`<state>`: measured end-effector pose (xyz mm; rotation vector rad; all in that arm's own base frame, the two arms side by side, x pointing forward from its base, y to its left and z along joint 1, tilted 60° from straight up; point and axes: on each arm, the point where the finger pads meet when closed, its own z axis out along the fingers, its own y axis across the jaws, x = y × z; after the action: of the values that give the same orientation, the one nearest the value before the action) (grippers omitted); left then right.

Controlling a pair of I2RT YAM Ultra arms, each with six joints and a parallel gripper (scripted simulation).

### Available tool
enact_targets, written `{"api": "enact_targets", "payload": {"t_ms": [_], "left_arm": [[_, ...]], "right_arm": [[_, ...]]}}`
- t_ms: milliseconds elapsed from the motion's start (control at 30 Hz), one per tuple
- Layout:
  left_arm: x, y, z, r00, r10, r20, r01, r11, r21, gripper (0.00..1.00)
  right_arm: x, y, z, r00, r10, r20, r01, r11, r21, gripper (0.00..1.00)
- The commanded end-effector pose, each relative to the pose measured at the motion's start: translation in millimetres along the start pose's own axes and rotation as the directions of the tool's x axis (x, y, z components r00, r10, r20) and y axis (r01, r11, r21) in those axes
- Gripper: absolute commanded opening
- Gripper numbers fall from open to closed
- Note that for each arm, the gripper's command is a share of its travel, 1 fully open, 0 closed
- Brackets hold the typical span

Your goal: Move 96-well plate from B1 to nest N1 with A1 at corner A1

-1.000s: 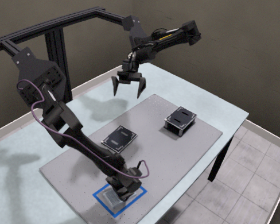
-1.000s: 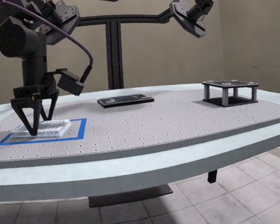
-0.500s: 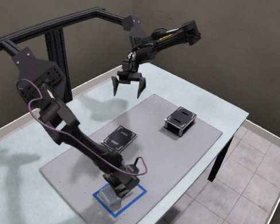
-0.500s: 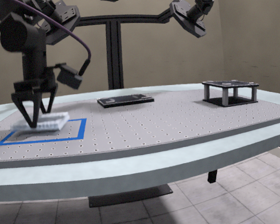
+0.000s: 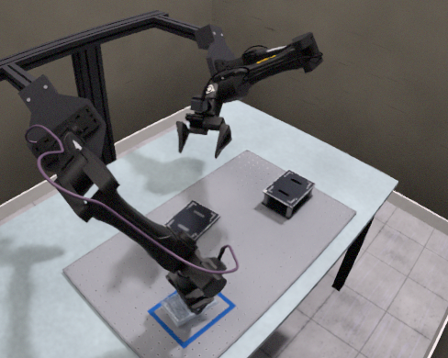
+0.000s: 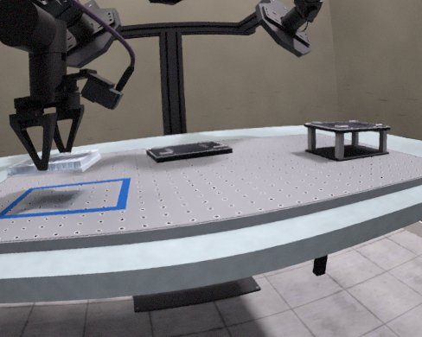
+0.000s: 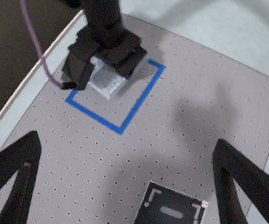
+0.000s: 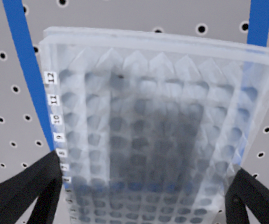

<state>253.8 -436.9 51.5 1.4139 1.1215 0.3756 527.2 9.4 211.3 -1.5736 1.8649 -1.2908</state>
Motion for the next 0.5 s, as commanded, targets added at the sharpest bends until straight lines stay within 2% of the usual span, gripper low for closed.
{"api": "enact_targets", "payload": {"t_ms": [0,200,300,333,467], "left_arm": [[4,0,-7,0.993,0.112,0.034,-0.115,0.985,0.129,1.0],[60,25,-36,0.971,0.237,0.041,-0.238,0.916,0.323,1.0],[66,32,-42,0.969,0.243,0.044,-0.243,0.91,0.336,1.0],[68,45,-47,0.969,0.243,0.051,-0.246,0.91,0.334,1.0],[97,62,-81,0.963,0.26,0.068,-0.265,0.879,0.395,1.0]], "right_arm": [[-8,-2,-15,1.0,-0.003,0.024,0.003,1.0,0.008,0.79],[-8,-2,-15,1.0,-0.003,0.024,0.003,1.0,0.008,0.79],[-6,-7,-12,1.0,0.001,0.02,-0.002,1.0,0.019,0.79],[-6,-7,-12,1.0,0.001,0.02,-0.002,1.0,0.019,0.79],[-6,-7,-12,1.0,0.001,0.02,-0.002,1.0,0.019,0.79]]}}
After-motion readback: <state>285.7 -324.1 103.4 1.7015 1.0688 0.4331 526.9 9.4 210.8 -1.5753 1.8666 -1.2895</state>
